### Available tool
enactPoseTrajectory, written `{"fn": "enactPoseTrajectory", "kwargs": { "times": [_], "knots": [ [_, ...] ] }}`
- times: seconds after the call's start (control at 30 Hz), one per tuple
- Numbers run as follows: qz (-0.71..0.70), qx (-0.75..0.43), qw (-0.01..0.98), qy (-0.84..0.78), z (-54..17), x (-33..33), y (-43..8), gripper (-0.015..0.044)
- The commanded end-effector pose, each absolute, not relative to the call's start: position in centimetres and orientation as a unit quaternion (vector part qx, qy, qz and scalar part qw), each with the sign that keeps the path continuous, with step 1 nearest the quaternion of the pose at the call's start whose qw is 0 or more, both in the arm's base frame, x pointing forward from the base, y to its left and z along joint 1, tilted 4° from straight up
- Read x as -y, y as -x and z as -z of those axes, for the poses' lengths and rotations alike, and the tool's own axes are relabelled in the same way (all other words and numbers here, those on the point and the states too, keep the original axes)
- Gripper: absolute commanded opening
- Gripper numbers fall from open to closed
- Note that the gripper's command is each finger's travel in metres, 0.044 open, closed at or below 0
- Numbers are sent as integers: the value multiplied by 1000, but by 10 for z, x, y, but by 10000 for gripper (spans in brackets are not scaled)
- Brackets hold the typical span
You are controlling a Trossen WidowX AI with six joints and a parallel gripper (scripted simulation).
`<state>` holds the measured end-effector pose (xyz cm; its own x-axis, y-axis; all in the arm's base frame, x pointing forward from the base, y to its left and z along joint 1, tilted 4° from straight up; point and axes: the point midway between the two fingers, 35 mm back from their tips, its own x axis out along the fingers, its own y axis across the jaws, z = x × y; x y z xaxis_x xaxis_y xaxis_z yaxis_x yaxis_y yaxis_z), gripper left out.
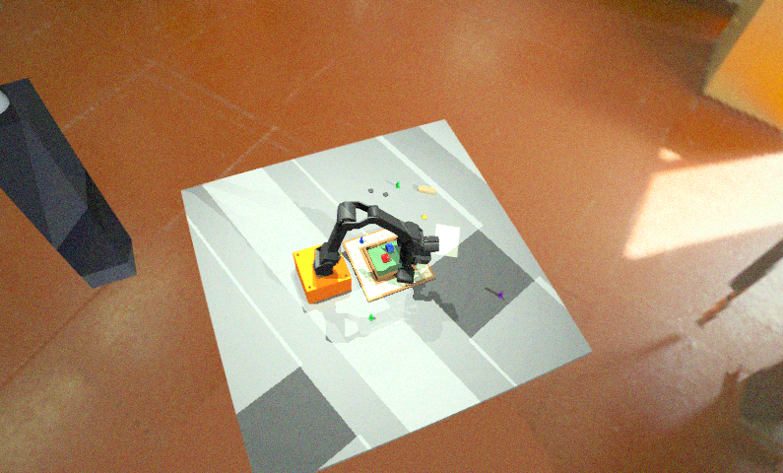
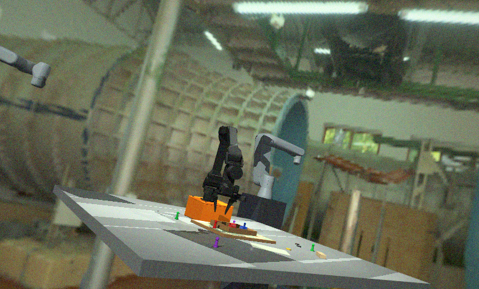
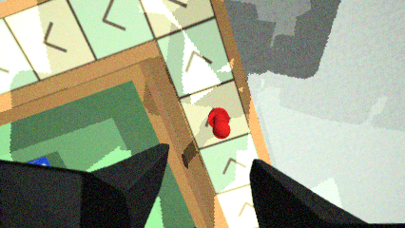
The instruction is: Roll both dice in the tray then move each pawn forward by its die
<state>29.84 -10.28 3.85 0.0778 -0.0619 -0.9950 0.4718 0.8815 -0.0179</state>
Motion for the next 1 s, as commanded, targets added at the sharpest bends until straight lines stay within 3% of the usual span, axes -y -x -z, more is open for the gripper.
{"fn": "enactPoseTrajectory", "kwargs": {
  "times": [0.0, 0.97],
  "knots": [
    [194, -650, 714, -171, -37, 110, -298, 200],
    [194, -650, 714, -171, 6, 114, -301, 200]
  ]
}}
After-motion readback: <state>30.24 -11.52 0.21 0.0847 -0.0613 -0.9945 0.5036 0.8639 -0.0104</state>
